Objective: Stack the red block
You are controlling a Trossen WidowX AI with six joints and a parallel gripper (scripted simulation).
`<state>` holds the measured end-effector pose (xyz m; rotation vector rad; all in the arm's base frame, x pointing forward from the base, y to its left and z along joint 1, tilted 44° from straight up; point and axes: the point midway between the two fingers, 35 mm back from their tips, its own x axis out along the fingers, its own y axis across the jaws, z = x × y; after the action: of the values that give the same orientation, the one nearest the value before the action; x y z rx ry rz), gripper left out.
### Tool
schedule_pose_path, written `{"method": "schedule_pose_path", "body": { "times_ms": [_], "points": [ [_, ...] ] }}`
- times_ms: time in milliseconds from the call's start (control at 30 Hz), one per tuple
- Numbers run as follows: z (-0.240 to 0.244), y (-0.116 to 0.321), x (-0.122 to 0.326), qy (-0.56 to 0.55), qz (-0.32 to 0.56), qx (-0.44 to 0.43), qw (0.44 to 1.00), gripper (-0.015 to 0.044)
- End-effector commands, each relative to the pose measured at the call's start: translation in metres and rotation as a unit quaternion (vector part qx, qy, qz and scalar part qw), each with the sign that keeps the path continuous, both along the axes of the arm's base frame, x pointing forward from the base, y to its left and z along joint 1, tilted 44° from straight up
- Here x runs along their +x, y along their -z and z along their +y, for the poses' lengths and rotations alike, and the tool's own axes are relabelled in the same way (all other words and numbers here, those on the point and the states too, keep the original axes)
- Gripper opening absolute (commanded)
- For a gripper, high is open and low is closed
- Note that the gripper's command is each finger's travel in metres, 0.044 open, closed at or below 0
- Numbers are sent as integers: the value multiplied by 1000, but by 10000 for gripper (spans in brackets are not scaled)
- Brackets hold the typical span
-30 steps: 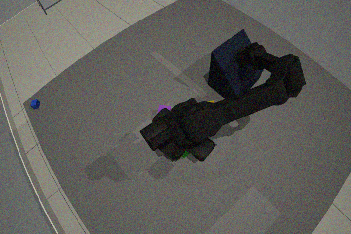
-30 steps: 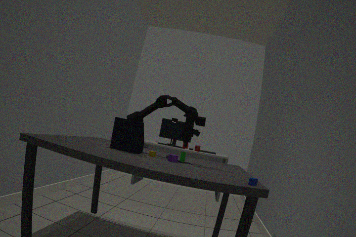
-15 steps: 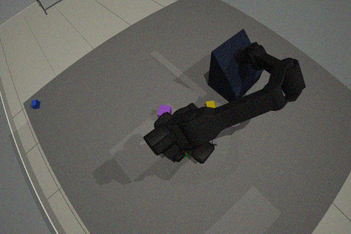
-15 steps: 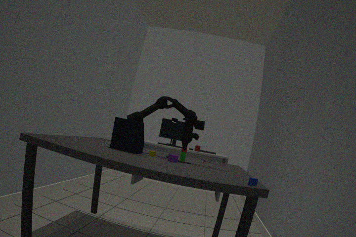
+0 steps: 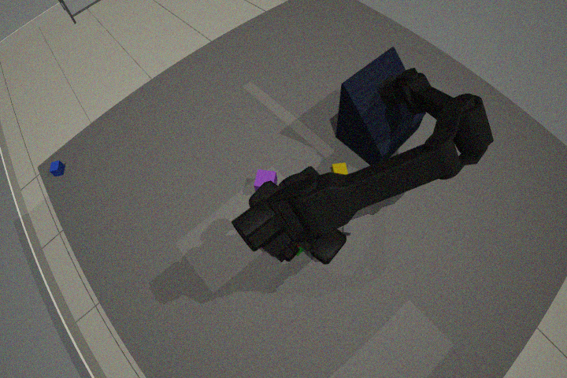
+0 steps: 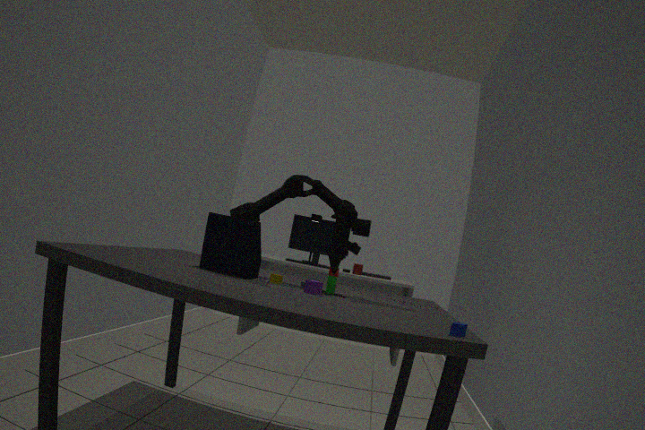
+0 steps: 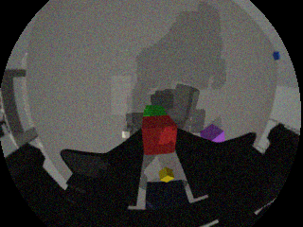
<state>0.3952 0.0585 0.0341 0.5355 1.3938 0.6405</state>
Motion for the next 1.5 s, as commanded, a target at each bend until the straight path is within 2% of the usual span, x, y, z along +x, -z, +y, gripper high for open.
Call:
{"method": "schedule_pose_path", "body": {
  "times_ms": [0, 533, 1100, 1467],
  "points": [
    [1, 2, 0, 2, 4, 2, 1000, 0],
    [-2, -2, 0, 2, 4, 2, 1000, 0],
    [0, 1, 0, 1, 1, 0, 1000, 440],
    [0, 1, 0, 1, 1, 0, 1000, 440]
  ]
}}
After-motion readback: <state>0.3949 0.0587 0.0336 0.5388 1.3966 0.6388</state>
